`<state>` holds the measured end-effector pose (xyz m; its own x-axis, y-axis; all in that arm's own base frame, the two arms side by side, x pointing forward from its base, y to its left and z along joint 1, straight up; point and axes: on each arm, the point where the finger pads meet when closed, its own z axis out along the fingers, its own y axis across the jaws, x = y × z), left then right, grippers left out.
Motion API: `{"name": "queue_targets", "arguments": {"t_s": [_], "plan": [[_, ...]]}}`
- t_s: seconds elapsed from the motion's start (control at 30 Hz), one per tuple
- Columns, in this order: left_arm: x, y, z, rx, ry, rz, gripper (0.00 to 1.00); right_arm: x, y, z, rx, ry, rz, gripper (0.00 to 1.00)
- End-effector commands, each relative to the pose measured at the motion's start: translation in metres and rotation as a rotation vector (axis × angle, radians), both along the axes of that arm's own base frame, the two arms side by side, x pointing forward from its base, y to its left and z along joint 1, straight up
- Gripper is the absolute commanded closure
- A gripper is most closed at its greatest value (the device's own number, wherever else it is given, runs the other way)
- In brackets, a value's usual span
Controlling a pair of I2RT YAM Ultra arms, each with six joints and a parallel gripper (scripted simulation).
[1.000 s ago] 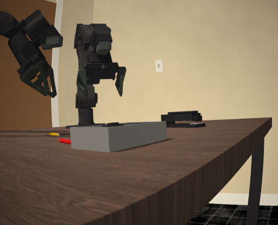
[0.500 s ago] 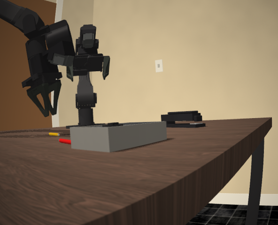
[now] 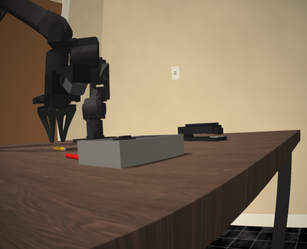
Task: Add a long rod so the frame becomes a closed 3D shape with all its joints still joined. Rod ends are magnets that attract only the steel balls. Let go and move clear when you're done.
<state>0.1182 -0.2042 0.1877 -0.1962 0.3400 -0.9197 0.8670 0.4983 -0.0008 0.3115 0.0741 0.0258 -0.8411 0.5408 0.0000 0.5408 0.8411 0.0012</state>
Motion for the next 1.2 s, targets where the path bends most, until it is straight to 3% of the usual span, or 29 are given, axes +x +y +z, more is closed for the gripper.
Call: {"name": "queue_targets", "arguments": {"t_s": [0.0,0.67,0.9,1.17], "plan": [[-0.014,0.008,-0.004,-0.036,-0.018,-0.03,0.0,0.009,0.001,0.007,0.0,-0.012,-0.026,0.71],[-0.025,0.01,-0.001,-0.112,-0.06,-0.074,0.0,0.009,0.001,0.012,0.002,-0.021,-0.029,0.71],[-0.025,0.01,-0.001,-0.112,-0.06,-0.074,0.0,0.02,0.003,0.003,0.005,-0.025,-0.027,0.71],[-0.024,0.011,0.003,-0.114,-0.061,-0.068,0.0,0.012,0.002,-0.014,0.0,-0.003,-0.027,0.71]]}}
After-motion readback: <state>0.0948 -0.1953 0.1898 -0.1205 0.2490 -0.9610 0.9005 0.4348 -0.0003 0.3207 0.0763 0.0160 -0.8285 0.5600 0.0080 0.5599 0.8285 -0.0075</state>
